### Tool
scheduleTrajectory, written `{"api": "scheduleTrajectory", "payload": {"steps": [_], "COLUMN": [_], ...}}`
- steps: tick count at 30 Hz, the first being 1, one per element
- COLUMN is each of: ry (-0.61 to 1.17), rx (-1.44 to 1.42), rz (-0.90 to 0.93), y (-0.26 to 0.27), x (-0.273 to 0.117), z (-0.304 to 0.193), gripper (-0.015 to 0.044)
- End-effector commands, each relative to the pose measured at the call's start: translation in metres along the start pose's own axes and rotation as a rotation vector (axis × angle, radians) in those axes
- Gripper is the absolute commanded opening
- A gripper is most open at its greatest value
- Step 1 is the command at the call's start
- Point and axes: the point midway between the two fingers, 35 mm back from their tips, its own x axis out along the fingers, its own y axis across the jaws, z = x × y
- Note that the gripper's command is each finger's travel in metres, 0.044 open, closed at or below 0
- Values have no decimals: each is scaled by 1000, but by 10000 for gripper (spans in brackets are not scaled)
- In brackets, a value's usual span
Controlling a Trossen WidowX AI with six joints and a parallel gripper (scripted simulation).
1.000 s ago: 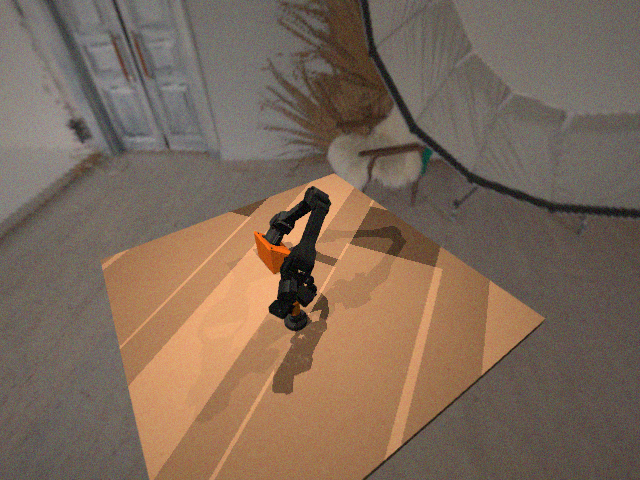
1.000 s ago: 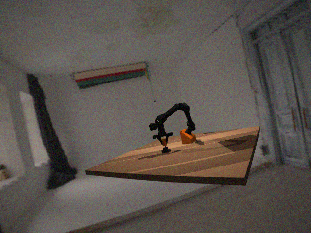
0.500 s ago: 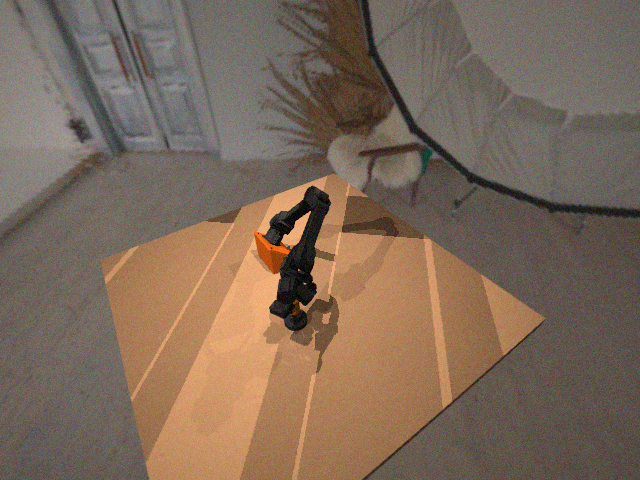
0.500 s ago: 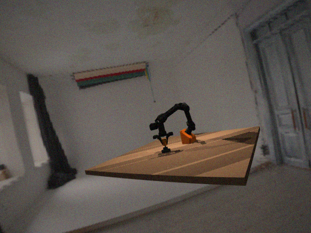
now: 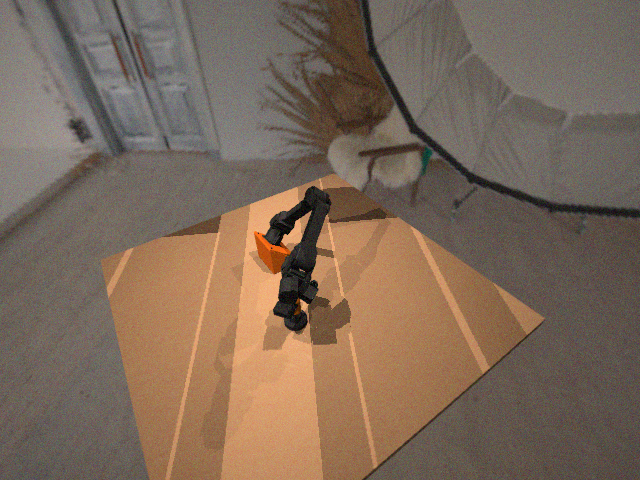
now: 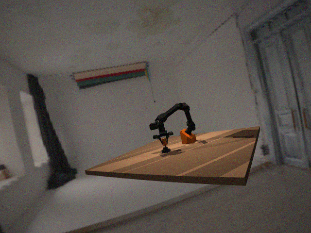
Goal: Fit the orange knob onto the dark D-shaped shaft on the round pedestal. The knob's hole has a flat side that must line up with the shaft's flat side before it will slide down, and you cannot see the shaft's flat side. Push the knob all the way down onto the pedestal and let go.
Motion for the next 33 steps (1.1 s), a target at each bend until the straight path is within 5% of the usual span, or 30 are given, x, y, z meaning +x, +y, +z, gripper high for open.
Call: {"api": "scheduleTrajectory", "payload": {"steps": [1, 33], "ry": [-3, -3], "rx": [-9, -8], "rz": [-7, -7], "y": [-4, -1], "x": [-1, -3], "z": [1, -2], "gripper": [0, 0]}}
